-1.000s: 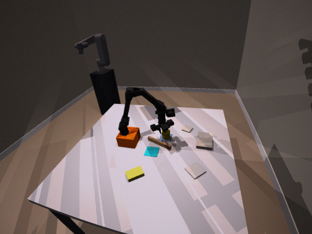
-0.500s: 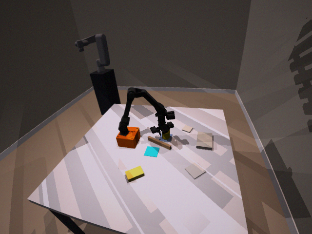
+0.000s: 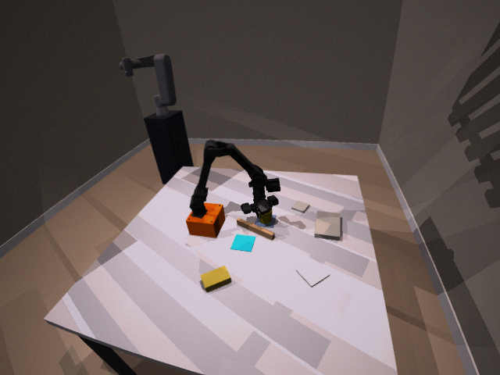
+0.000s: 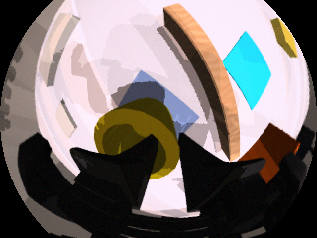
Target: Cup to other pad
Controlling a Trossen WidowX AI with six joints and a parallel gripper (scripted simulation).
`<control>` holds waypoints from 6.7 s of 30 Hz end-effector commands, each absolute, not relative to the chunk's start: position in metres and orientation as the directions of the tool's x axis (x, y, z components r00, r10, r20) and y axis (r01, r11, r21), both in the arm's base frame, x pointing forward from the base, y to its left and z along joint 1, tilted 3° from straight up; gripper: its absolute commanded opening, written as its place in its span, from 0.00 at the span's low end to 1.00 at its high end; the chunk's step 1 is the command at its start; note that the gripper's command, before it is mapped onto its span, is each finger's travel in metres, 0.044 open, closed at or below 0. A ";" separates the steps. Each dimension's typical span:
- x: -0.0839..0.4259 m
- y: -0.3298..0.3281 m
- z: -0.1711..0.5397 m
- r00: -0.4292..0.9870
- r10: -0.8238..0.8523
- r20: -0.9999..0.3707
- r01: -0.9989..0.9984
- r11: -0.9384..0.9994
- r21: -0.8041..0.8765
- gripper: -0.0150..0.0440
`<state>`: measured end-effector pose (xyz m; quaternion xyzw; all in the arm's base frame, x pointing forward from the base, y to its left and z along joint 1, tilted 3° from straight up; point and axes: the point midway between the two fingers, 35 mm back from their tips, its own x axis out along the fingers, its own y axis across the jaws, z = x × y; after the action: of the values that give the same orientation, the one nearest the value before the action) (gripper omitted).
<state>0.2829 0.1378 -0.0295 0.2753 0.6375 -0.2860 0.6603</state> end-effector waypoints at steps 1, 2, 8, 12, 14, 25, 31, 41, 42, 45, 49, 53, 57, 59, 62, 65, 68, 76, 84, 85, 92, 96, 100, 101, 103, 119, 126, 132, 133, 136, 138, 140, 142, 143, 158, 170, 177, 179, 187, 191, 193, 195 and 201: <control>0.283 0.138 -0.029 0.025 -0.026 -0.999 0.729 0.685 0.000 0.39; 0.283 0.138 -0.029 0.025 -0.026 -0.999 0.729 0.685 0.000 0.38; 0.283 0.138 -0.029 0.025 -0.026 -0.999 0.729 0.685 0.000 0.31; 0.283 0.138 -0.029 0.025 -0.026 -0.999 0.729 0.685 0.000 0.25; 0.283 0.138 -0.027 0.025 -0.026 -0.999 0.729 0.685 0.000 0.25; 0.282 0.140 0.014 0.025 -0.030 -0.999 0.727 0.686 -0.003 0.25; 0.280 0.141 0.032 0.025 -0.032 -0.999 0.727 0.687 -0.004 0.25; 0.281 0.142 0.029 0.022 -0.027 -0.999 0.725 0.689 -0.003 0.25; 0.281 0.142 0.029 0.022 -0.027 -0.999 0.725 0.689 -0.003 0.25; 0.281 0.142 0.029 0.022 -0.027 -0.999 0.725 0.689 -0.003 0.25; 0.281 0.142 0.029 0.022 -0.027 -0.999 0.725 0.689 -0.003 0.25; 0.280 0.138 0.029 0.022 -0.028 -0.999 0.725 0.689 -0.003 0.25; 0.277 0.129 0.029 0.023 -0.030 -0.999 0.726 0.688 -0.004 0.25; 0.276 0.124 0.029 0.023 -0.031 -0.999 0.726 0.688 -0.005 0.25; 0.274 0.117 0.029 0.023 -0.033 -0.999 0.726 0.688 -0.005 0.25; 0.272 0.109 0.029 0.024 -0.034 -0.999 0.726 0.687 -0.006 0.25; 0.270 0.101 0.029 0.024 -0.035 -0.999 0.727 0.687 -0.007 0.25; 0.265 0.082 0.030 0.024 -0.037 -0.999 0.727 0.687 -0.008 0.25; 0.261 0.064 0.030 0.023 -0.039 -0.999 0.727 0.687 -0.010 0.25; 0.260 0.062 0.030 0.023 -0.039 -0.999 0.727 0.687 -0.010 0.25; 0.256 0.047 0.031 0.023 -0.040 -0.999 0.727 0.687 -0.011 0.25; 0.254 0.039 0.031 0.023 -0.041 -0.999 0.727 0.687 -0.012 0.25; 0.252 0.031 0.032 0.023 -0.042 -0.999 0.727 0.687 -0.012 0.25; 0.252 0.029 0.032 0.023 -0.042 -0.999 0.727 0.687 -0.012 0.25; 0.251 0.025 0.032 0.023 -0.043 -0.999 0.727 0.687 -0.013 0.25; 0.244 -0.005 0.034 0.022 -0.045 -0.999 0.727 0.687 -0.015 0.25; 0.241 -0.017 0.035 0.022 -0.047 -0.999 0.727 0.687 -0.016 0.25; 0.239 -0.027 0.036 0.022 -0.048 -0.999 0.727 0.687 -0.017 0.25; 0.238 -0.029 0.037 0.022 -0.048 -0.999 0.727 0.687 -0.017 0.25; 0.237 -0.034 0.037 0.022 -0.048 -0.999 0.727 0.687 -0.017 0.25; 0.236 -0.037 0.038 0.022 -0.049 -0.999 0.727 0.687 -0.018 0.25; 0.235 -0.040 0.038 0.022 -0.049 -0.999 0.727 0.686 -0.018 0.25; 0.234 -0.044 0.038 0.021 -0.049 -0.999 0.727 0.686 -0.018 0.25; 0.233 -0.045 0.039 0.021 -0.050 -0.999 0.727 0.686 -0.018 0.25; 0.233 -0.050 0.022 0.021 -0.050 -0.999 0.727 0.686 -0.019 0.25; 0.233 -0.052 0.004 0.021 -0.050 -0.999 0.727 0.686 -0.019 0.25; 0.233 -0.053 -0.006 0.021 -0.050 -0.999 0.727 0.686 -0.019 0.25; 0.233 -0.053 -0.008 0.021 -0.050 -0.999 0.727 0.686 -0.019 0.25; 0.232 -0.054 -0.019 0.021 -0.050 -0.999 0.727 0.686 -0.020 0.25; 0.232 -0.054 -0.021 0.021 -0.050 -0.999 0.727 0.686 -0.020 0.25; 0.233 -0.053 -0.018 0.027 -0.046 -0.999 0.729 0.684 -0.012 0.25; 0.233 -0.053 -0.018 0.027 -0.046 -0.999 0.729 0.684 -0.012 0.25; 0.233 -0.053 -0.018 0.027 -0.046 -0.999 0.729 0.684 -0.012 0.25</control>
<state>0.2328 -0.0533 -0.0186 0.2693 0.6338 -0.2920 0.6637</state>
